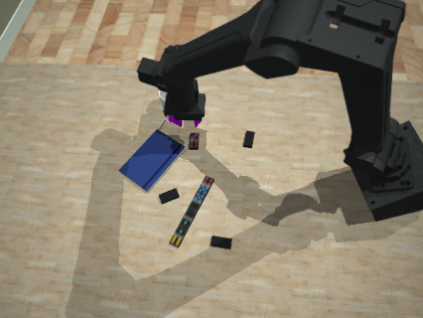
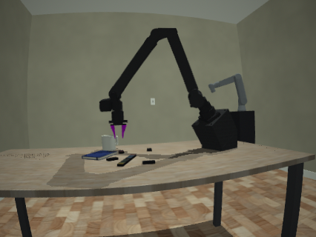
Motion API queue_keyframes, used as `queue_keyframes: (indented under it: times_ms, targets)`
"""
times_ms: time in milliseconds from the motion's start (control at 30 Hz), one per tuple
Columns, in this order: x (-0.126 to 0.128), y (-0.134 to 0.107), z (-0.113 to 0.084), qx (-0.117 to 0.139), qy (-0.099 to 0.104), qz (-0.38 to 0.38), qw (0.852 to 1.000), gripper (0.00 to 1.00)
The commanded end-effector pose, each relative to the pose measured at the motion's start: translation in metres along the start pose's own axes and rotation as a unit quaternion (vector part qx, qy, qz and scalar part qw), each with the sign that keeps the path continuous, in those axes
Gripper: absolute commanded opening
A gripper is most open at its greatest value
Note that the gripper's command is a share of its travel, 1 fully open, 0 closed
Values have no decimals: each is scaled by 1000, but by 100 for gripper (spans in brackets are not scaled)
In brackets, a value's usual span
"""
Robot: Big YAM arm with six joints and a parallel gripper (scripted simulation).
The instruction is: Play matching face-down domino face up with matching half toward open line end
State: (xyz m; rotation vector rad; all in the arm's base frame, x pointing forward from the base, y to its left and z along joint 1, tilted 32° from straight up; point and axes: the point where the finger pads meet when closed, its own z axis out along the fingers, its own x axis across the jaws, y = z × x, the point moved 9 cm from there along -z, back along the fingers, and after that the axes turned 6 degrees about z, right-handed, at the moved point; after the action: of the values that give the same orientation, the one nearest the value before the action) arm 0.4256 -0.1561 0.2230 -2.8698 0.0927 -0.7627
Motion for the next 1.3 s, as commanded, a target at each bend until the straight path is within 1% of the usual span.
queue_keyframes:
  times_ms: [0, 233, 467, 500, 800, 1033, 1067, 1267]
  targets:
    - [3, 1, -4, -3, 6, -2, 1000, 42]
    - [1, 2, -3, -4, 7, 23, 1000, 42]
    - [1, 2, -3, -4, 7, 23, 1000, 42]
    - [0, 0, -2, -1, 2, 13, 1000, 42]
    - [2, 1, -3, -2, 10, 6, 1000, 42]
    - [2, 1, -3, -2, 10, 6, 1000, 42]
    - [0, 0, -2, -1, 5, 11, 1000, 42]
    - [1, 1, -3, 0, 9, -3, 1000, 42]
